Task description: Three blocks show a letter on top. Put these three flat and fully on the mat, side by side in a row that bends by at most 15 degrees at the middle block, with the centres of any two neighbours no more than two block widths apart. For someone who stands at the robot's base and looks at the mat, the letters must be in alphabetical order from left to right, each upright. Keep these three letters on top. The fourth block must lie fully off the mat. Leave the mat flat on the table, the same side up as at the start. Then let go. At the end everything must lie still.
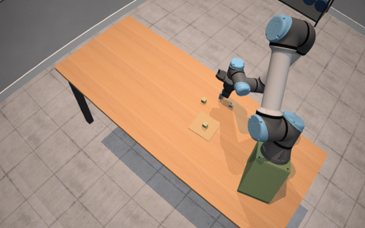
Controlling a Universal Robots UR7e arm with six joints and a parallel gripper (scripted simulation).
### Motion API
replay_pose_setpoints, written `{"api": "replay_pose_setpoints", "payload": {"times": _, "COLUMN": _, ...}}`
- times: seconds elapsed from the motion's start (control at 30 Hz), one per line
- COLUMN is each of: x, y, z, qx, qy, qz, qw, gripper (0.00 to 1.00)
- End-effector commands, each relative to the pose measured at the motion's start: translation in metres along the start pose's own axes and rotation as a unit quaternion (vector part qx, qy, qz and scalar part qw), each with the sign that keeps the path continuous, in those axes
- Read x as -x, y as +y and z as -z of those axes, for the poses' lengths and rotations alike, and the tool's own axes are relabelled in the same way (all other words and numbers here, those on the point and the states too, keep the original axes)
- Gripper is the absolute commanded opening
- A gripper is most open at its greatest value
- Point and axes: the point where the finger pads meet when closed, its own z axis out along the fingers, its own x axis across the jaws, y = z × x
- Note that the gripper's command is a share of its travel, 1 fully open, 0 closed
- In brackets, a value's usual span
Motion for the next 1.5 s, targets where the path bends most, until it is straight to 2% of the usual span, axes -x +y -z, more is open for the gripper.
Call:
{"api": "replay_pose_setpoints", "payload": {"times": 0.0, "x": 0.000, "y": -0.001, "z": 0.009, "qx": -0.001, "qy": 0.001, "qz": 0.000, "qw": 1.000, "gripper": 0.49}}
{"api": "replay_pose_setpoints", "payload": {"times": 0.2, "x": 0.001, "y": 0.000, "z": 0.029, "qx": -0.001, "qy": 0.001, "qz": 0.001, "qw": 1.000, "gripper": 0.49}}
{"api": "replay_pose_setpoints", "payload": {"times": 0.27, "x": 0.001, "y": 0.000, "z": 0.029, "qx": -0.001, "qy": 0.001, "qz": 0.001, "qw": 1.000, "gripper": 0.49}}
{"api": "replay_pose_setpoints", "payload": {"times": 0.63, "x": -0.002, "y": -0.002, "z": 0.080, "qx": -0.003, "qy": 0.003, "qz": 0.000, "qw": 1.000, "gripper": 0.49}}
{"api": "replay_pose_setpoints", "payload": {"times": 0.77, "x": -0.002, "y": -0.002, "z": 0.093, "qx": -0.003, "qy": 0.003, "qz": 0.000, "qw": 1.000, "gripper": 0.49}}
{"api": "replay_pose_setpoints", "payload": {"times": 1.03, "x": -0.002, "y": -0.002, "z": 0.101, "qx": -0.003, "qy": 0.002, "qz": 0.000, "qw": 1.000, "gripper": 0.49}}
{"api": "replay_pose_setpoints", "payload": {"times": 1.47, "x": -0.001, "y": -0.001, "z": 0.100, "qx": -0.002, "qy": 0.001, "qz": 0.000, "qw": 1.000, "gripper": 0.49}}
